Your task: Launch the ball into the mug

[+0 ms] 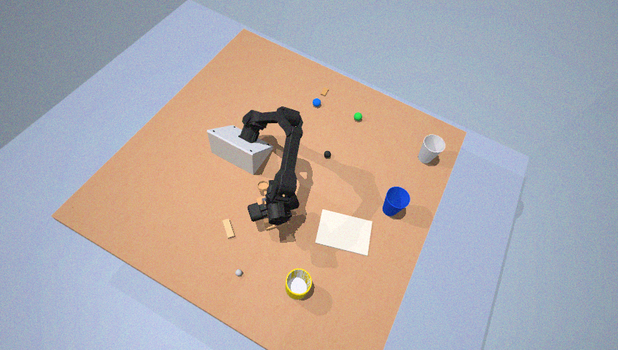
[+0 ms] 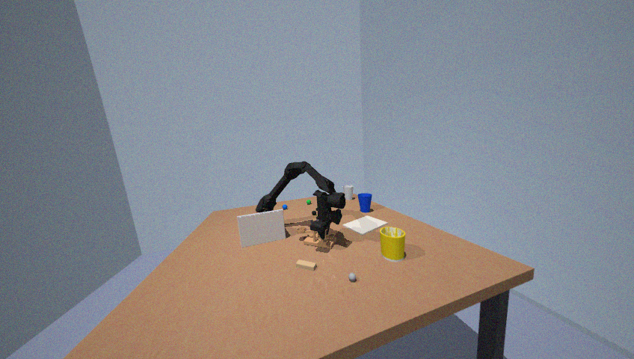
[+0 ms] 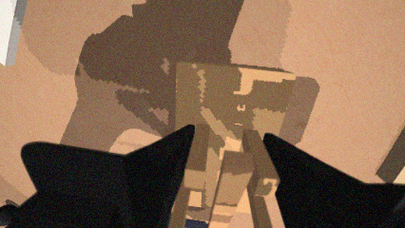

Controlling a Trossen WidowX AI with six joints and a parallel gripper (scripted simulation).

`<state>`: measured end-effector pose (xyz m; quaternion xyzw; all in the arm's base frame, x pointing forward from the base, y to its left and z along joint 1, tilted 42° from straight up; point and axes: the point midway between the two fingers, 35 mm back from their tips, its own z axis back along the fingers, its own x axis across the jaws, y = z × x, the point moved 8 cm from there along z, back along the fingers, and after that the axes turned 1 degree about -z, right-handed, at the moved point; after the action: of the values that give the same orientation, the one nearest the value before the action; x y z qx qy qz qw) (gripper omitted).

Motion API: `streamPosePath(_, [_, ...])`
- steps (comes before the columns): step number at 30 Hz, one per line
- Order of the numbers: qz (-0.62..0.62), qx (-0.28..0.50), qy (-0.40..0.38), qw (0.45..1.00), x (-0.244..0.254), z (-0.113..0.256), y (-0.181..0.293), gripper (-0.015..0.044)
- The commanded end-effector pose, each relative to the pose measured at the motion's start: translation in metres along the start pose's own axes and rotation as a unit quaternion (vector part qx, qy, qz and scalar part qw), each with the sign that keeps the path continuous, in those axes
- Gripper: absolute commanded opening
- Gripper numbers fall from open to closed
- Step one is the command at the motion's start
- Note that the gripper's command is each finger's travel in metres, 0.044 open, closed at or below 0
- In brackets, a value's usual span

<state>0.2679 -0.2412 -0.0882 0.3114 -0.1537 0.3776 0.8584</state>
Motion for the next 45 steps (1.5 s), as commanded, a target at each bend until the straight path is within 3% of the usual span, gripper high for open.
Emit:
streamPosePath(1, [0.001,0.0,0.0,1.0,0.0,0.001,0.0,0.0315])
streamPosePath(6, [0.001,-0.001,0.001,1.0,0.0,0.021,-0.003,0.044])
streamPosePath(12, [-0.001,0.0,0.002,1.0,-0.001,0.099,0.001,0.044])
streamPosePath(19, [-0.003,-0.002,-0.001,1.0,-0.001,0.083,-0.002,0.044])
streamPosePath(26, [-0.008,-0.008,-0.001,1.0,-0.002,0.142,0.003,0.044])
streamPosePath(28, [-0.008,-0.009,-0.001,1.0,-0.002,0.144,0.004,0.044])
streamPosePath(29, [-0.005,-0.002,-0.002,1.0,0.003,0.122,-0.001,0.0414])
streamPosePath(34, [0.051,-0.015,0.016,0.998,0.081,0.117,0.01,0.03])
streamPosePath(45, [0.185,-0.027,0.024,0.982,0.228,0.082,0.08,0.03])
